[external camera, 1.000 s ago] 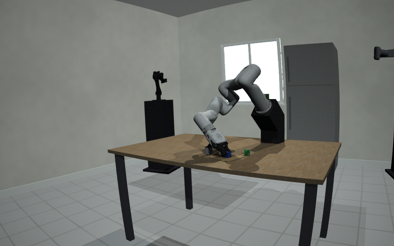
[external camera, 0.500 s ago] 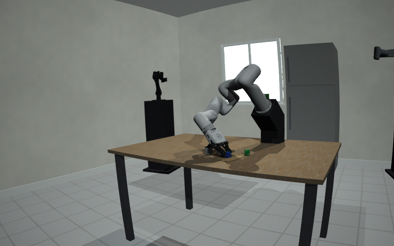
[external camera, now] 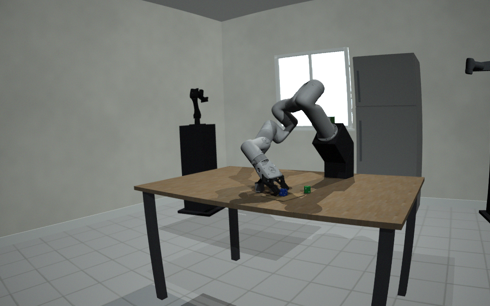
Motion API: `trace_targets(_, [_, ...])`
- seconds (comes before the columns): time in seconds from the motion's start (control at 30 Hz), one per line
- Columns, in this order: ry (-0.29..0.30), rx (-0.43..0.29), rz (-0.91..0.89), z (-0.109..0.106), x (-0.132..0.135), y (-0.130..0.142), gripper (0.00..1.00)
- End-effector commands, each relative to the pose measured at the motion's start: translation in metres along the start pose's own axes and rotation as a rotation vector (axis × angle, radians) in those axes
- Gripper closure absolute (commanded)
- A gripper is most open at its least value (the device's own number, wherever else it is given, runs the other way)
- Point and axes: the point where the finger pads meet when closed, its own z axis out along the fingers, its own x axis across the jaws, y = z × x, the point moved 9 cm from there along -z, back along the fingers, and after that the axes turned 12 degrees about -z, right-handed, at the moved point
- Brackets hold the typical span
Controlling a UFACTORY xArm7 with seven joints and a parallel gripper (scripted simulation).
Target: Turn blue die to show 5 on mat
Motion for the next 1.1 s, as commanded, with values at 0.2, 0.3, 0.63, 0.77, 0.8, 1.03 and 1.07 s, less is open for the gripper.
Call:
trace_targets(0.2, [-0.002, 0.001, -0.002, -0.001, -0.001, 0.001, 0.31])
trace_targets(0.3, [-0.002, 0.001, -0.002, -0.003, -0.001, 0.003, 0.31])
trace_targets(0.63, [-0.002, 0.001, -0.002, -0.022, -0.005, 0.021, 0.31])
trace_targets(0.77, [-0.002, 0.001, -0.002, -0.027, -0.006, 0.026, 0.31])
trace_targets(0.8, [-0.002, 0.001, -0.002, -0.029, -0.006, 0.028, 0.31])
trace_targets(1.03, [-0.002, 0.001, -0.002, -0.044, -0.010, 0.043, 0.31])
trace_targets(1.07, [-0.002, 0.001, -0.002, -0.046, -0.010, 0.044, 0.31])
